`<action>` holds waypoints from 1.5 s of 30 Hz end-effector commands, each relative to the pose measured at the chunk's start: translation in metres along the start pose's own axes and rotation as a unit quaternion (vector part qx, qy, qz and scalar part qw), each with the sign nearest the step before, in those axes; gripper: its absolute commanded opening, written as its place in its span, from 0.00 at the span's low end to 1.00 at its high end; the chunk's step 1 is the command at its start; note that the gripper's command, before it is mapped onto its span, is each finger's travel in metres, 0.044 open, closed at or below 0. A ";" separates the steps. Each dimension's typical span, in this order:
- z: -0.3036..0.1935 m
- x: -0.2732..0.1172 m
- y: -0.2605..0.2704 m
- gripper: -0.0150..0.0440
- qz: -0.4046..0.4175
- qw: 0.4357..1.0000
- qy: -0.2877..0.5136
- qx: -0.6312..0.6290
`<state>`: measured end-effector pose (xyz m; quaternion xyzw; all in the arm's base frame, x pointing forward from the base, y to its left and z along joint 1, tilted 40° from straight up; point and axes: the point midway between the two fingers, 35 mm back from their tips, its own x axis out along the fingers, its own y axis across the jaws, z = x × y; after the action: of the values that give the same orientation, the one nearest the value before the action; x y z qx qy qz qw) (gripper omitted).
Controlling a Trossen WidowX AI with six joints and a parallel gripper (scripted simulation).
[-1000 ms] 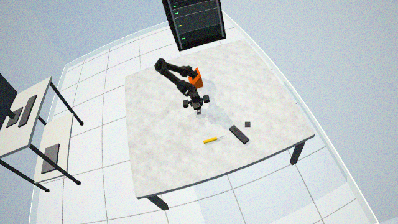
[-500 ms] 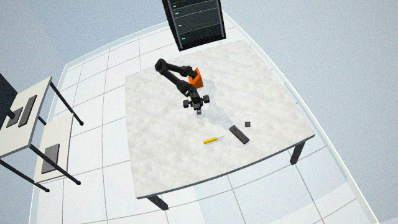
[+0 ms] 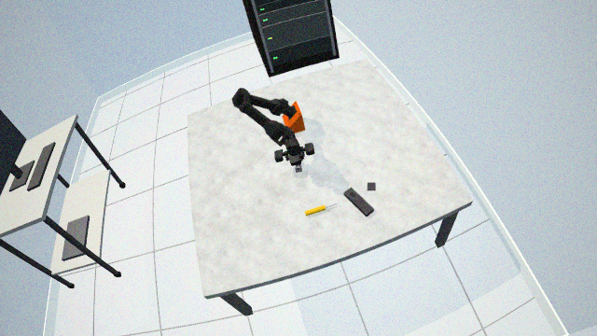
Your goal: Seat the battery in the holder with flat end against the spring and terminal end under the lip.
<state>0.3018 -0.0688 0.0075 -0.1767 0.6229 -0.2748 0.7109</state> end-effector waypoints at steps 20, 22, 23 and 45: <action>0.006 0.000 -0.001 0.35 -0.002 1.000 0.003 0.003; 0.006 0.000 -0.001 0.35 -0.002 1.000 0.004 0.003; 0.007 0.000 -0.001 0.35 -0.002 1.000 0.005 0.003; 0.004 -0.018 0.001 0.61 -0.002 1.000 0.010 -0.003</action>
<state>0.3033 -0.0608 0.0182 -0.1777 0.6316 -0.2762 0.7022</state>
